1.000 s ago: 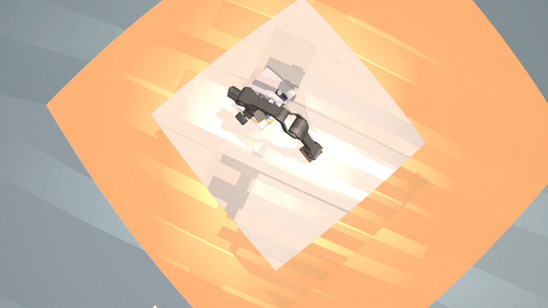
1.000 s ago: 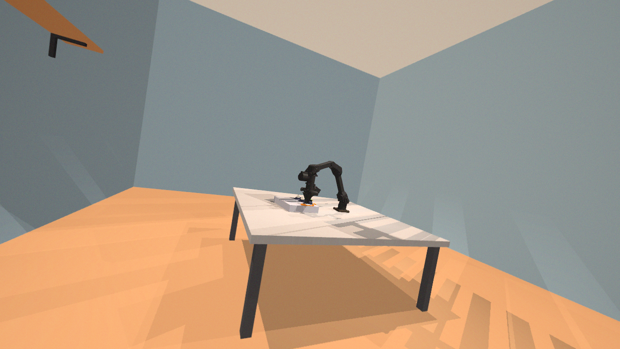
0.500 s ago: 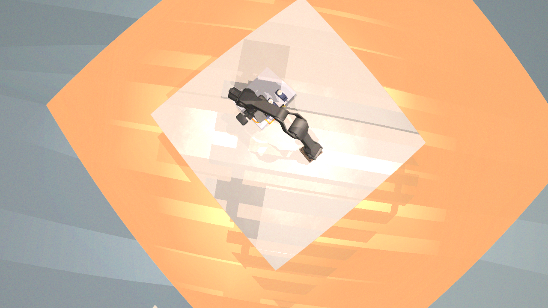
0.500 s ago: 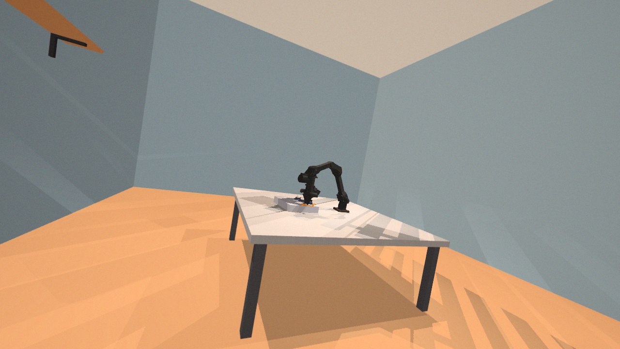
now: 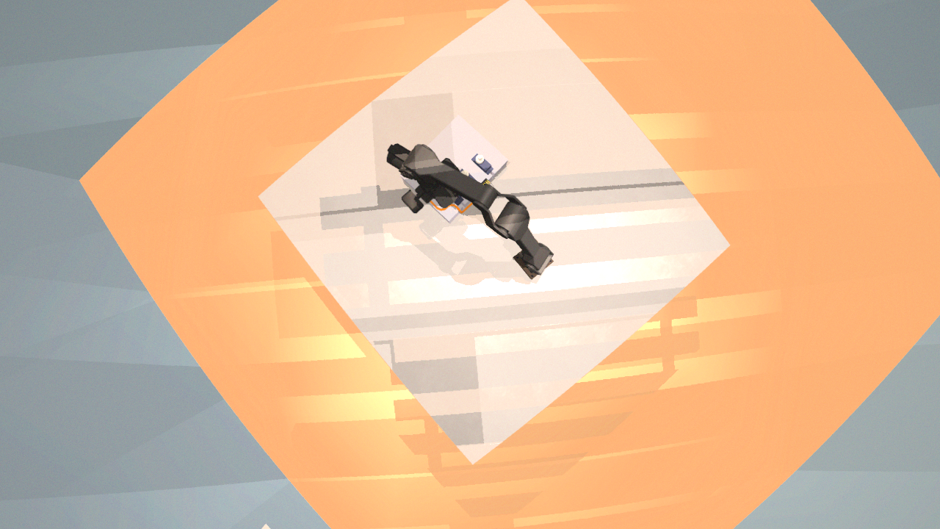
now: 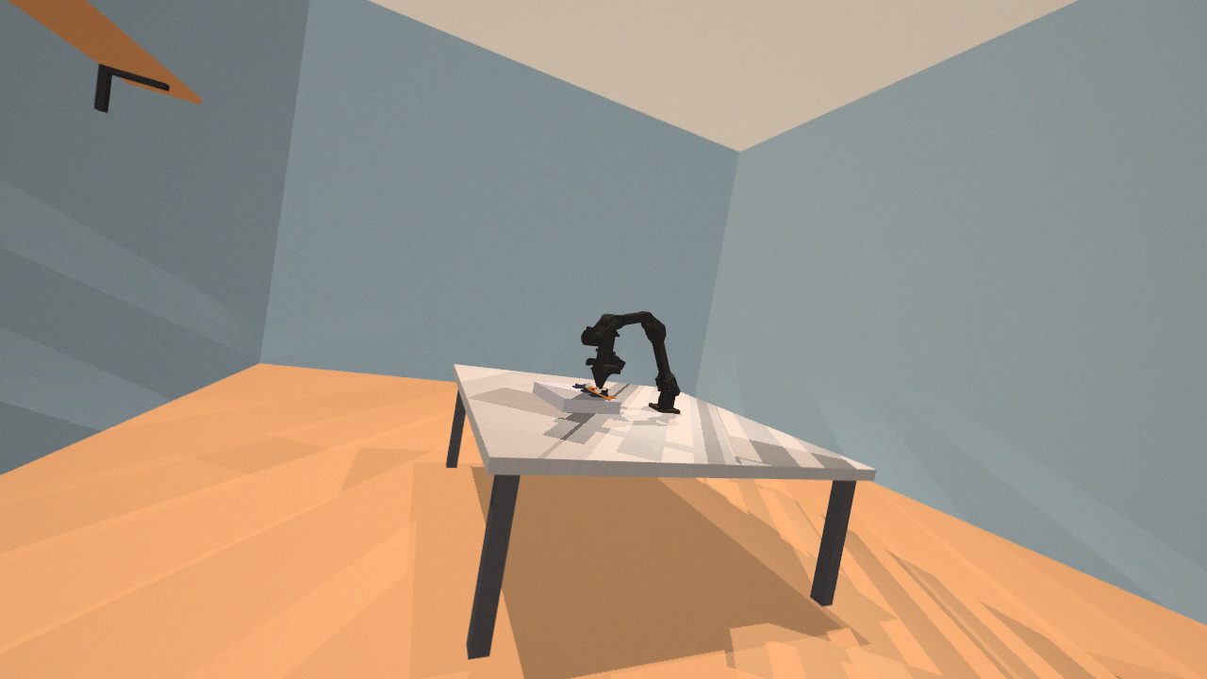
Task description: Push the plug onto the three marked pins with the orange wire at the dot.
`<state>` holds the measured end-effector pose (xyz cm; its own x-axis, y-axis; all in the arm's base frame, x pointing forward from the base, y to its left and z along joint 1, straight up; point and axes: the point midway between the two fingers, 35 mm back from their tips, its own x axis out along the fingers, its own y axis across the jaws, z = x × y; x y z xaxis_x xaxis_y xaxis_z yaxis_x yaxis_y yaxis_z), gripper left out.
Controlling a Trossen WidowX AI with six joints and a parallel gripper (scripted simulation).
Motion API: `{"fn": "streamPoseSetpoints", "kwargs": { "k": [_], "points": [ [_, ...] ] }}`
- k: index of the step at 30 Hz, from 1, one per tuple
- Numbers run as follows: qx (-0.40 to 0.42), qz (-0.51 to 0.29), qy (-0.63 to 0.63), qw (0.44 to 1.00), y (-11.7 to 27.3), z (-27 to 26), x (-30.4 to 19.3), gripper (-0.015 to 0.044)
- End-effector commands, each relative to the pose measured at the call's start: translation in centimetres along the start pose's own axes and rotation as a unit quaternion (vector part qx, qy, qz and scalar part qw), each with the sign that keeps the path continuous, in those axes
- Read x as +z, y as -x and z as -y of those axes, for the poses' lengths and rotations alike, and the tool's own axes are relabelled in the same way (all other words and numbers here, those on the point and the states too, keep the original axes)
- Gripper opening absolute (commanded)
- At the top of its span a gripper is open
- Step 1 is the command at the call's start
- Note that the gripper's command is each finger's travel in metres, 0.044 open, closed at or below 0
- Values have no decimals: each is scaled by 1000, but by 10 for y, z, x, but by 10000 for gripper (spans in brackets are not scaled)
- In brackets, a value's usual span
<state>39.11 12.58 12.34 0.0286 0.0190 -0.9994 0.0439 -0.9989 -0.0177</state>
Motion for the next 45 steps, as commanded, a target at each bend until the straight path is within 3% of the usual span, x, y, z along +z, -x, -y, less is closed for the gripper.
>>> {"fn": "streamPoseSetpoints", "kwargs": {
  "k": [1, 7, 23, 45],
  "points": [
    [0, -6, 2, 1000, 19, 0, 0, 0],
    [0, -6, -26, 1000, 21, -3, 2, 0],
    [0, -5, -294, 956, 29, -29, 25, 0],
    [0, -4, -627, 779, 33, -61, 62, 0]
  ]
}}
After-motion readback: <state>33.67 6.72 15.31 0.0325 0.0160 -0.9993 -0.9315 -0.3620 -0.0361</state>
